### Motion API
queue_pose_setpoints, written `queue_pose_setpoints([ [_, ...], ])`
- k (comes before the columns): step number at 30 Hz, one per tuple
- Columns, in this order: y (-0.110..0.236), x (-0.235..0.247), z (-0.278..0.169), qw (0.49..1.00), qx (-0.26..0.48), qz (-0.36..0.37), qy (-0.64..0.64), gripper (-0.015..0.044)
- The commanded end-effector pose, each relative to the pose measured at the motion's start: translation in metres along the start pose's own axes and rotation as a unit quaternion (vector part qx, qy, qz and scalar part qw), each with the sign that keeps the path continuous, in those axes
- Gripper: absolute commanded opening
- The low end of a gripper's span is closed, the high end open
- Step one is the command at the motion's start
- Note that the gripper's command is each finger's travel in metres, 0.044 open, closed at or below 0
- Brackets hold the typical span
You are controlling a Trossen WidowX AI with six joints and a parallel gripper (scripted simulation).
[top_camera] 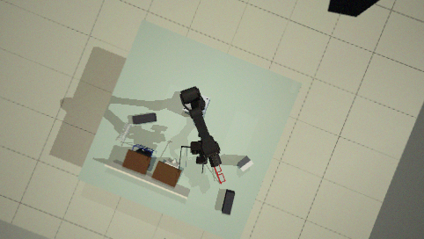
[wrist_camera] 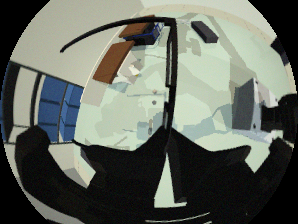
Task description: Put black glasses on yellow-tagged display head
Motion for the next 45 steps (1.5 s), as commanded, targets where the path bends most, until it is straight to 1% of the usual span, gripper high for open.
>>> queue_pose_setpoints([
  [1,0.011,0.001,-0.008,0.998,-0.01,0.027,-0.049,0.0],
  [12,0.036,-0.005,-0.035,0.979,-0.017,0.094,-0.181,0.0],
  [23,0.061,-0.014,-0.061,0.937,0.007,0.163,-0.308,0.0],
  [45,0.059,-0.015,-0.063,0.941,0.006,0.157,-0.301,0.0],
])
Point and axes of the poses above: the point midway between the two fingers, 35 mm back from their tips, its own y axis back along the fingers, its own x axis across the jaws, z = x × y, the point moved 9 cm from there along y, back along the fingers, and after that the axes turned 10 degrees about y, right-handed, at the moved point
